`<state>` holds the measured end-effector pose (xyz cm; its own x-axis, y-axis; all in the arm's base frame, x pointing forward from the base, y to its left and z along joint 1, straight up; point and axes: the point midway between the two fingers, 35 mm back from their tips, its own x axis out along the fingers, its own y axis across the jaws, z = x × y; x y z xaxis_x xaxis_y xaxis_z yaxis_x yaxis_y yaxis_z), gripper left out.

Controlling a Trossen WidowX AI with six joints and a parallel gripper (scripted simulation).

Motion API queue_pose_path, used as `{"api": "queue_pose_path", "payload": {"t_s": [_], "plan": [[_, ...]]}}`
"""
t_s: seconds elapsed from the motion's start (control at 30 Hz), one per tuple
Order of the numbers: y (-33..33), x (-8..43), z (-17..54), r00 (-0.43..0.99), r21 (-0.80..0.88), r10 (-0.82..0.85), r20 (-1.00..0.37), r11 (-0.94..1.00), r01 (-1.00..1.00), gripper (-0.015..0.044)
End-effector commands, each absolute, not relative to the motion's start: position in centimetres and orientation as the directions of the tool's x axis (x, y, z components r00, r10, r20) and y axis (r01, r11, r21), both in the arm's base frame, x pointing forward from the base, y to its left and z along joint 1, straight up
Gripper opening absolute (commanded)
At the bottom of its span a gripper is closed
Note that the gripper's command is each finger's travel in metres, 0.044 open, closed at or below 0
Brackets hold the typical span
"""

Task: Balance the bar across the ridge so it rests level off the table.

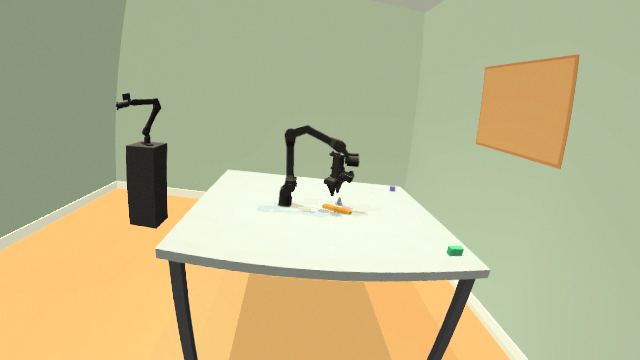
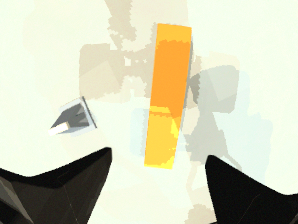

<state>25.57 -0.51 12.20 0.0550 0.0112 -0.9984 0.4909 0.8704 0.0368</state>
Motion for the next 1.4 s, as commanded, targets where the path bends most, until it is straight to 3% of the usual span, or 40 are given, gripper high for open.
{"api": "queue_pose_path", "payload": {"t_s": [0.0,0.4,1.37], "plan": [[-0.5,25.2,11.7,0.025,0.013,-0.001,-1.0,0.856,0.518,0.0315],[-0.5,25.3,7.3,0.025,0.013,-0.001,-1.0,0.856,0.518,0.0315],[-0.5,25.3,4.6,0.025,0.013,0.0,-1.0,0.856,0.518,0.0315]]}}
